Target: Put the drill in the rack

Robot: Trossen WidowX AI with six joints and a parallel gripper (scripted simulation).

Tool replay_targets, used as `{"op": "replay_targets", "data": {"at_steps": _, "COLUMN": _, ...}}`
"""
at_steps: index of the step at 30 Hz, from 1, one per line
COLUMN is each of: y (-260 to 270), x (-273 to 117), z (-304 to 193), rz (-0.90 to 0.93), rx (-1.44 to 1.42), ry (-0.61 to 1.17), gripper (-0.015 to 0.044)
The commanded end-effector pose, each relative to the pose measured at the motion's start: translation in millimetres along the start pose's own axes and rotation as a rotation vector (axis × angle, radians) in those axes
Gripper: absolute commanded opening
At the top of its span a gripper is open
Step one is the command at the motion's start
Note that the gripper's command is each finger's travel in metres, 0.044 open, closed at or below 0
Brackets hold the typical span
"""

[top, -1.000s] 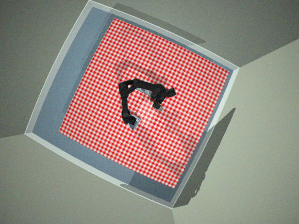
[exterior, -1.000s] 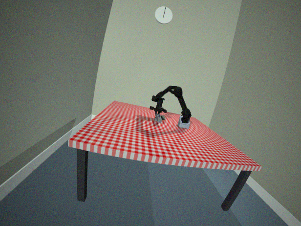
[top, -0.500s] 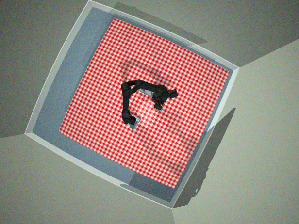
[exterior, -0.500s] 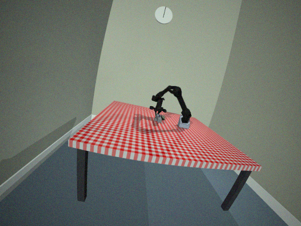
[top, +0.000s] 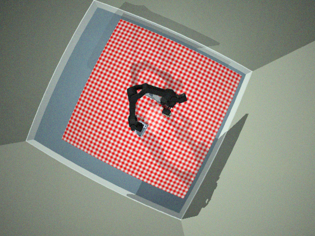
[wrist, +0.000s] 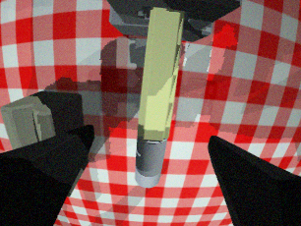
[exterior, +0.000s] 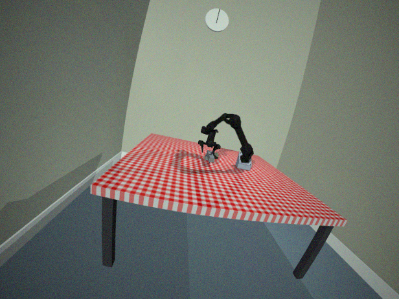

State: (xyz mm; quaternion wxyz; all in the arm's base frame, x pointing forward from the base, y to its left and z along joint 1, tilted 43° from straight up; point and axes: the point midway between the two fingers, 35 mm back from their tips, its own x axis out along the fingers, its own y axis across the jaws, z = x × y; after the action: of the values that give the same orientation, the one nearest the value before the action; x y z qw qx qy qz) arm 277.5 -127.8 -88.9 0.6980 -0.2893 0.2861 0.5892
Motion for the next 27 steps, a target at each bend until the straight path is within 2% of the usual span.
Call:
{"op": "replay_targets", "data": {"at_steps": 1, "y": 0.4, "x": 1.3, "z": 2.9, "rz": 0.001, "rx": 0.004, "ry": -0.002, "gripper": 0.0440}}
{"op": "replay_targets", "data": {"at_steps": 27, "y": -0.6, "x": 4.0, "z": 11.4, "rz": 0.001, "rx": 0.004, "ry": -0.003, "gripper": 0.0440}}
